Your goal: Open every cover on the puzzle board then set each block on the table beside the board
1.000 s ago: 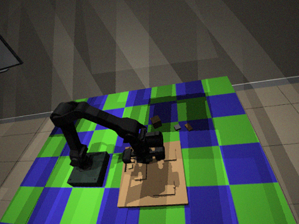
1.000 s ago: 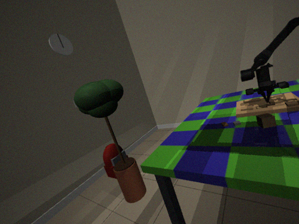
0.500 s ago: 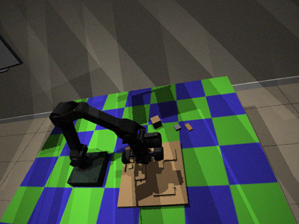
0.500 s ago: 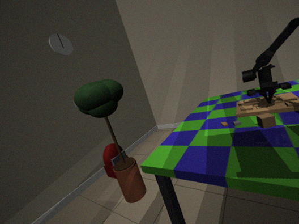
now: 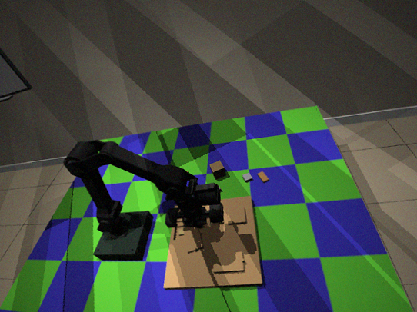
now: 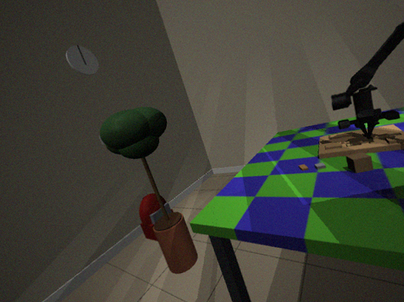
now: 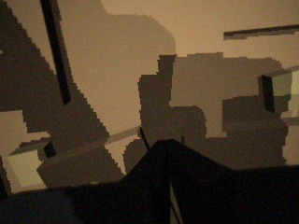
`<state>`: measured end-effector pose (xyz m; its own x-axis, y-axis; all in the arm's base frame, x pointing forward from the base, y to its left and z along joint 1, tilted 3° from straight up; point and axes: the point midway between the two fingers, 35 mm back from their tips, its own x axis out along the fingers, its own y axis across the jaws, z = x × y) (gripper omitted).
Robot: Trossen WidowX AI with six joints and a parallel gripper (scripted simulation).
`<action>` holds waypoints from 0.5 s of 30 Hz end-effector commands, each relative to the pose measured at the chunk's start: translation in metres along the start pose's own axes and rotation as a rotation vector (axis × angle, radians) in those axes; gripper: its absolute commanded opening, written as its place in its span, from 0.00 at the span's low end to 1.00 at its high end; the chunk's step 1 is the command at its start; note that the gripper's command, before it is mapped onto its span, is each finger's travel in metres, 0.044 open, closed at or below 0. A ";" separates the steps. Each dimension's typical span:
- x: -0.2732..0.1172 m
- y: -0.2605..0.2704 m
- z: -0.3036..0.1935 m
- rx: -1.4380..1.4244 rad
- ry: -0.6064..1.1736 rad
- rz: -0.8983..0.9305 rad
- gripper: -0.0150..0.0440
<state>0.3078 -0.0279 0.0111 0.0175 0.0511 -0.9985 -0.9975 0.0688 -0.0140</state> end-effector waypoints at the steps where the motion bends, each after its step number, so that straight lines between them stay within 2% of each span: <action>1: 0.001 0.006 0.001 0.004 -0.002 0.004 0.25; 15: 0.001 0.021 0.001 0.004 -0.002 0.006 0.25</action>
<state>0.2901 -0.0256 0.0106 0.0144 0.0524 -0.9985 -0.9975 0.0692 -0.0108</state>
